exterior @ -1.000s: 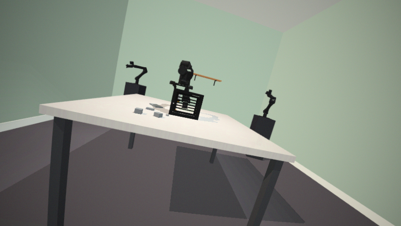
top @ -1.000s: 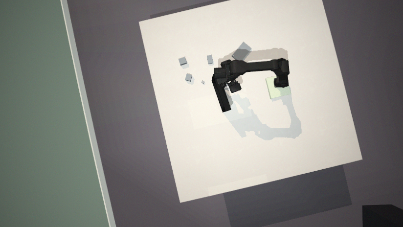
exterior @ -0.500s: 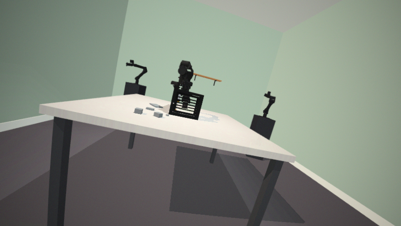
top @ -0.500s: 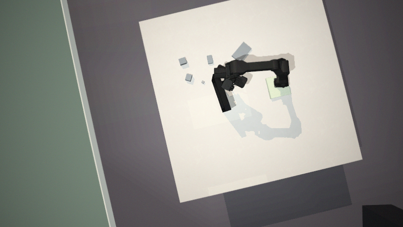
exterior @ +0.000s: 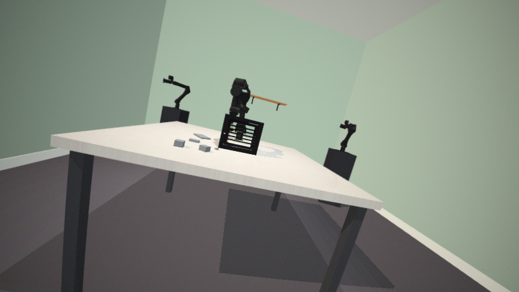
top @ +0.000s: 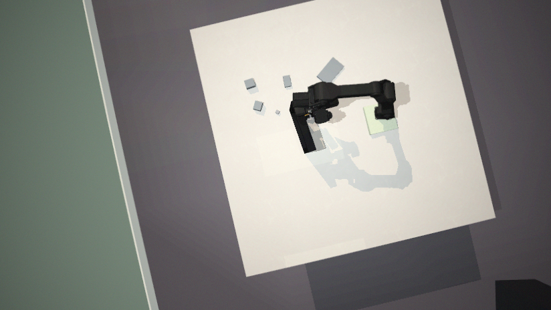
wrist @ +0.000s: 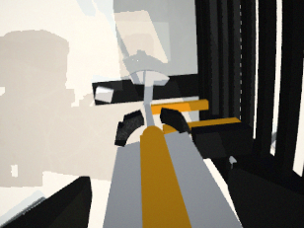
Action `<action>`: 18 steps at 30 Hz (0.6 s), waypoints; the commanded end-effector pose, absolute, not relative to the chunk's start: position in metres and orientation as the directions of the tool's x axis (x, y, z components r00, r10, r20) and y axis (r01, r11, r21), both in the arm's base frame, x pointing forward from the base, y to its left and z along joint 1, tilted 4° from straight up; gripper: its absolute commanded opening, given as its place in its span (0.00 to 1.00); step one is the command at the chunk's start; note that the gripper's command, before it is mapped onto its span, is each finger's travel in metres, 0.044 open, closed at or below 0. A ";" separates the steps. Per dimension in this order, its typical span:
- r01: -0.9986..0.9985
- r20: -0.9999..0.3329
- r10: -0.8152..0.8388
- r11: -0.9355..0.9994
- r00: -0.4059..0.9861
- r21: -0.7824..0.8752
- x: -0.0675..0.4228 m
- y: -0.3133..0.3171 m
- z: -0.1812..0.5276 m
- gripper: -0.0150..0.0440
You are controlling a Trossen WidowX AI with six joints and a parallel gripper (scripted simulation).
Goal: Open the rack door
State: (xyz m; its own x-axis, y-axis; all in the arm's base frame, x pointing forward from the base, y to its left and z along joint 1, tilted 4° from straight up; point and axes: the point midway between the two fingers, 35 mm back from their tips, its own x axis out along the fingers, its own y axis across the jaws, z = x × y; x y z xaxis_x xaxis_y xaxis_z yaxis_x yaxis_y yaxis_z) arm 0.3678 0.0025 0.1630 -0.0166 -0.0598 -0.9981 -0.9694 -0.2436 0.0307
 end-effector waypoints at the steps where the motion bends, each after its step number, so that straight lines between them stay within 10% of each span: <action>1: -0.917 -0.998 -0.057 -0.398 -0.020 0.041 0.368 0.003 0.162 0.76; 7: -0.885 -0.998 -0.057 -0.464 -0.020 0.044 0.368 0.003 0.162 0.76; 18: -0.885 -0.998 -0.057 -0.464 -0.020 0.044 0.368 0.003 0.162 0.40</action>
State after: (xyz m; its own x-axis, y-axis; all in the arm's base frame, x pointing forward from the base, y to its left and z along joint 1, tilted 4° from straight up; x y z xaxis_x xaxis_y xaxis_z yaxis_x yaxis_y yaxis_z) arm 0.3678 0.0025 0.1630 -0.0171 -0.0599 -0.9981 -0.8859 -0.4619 0.0428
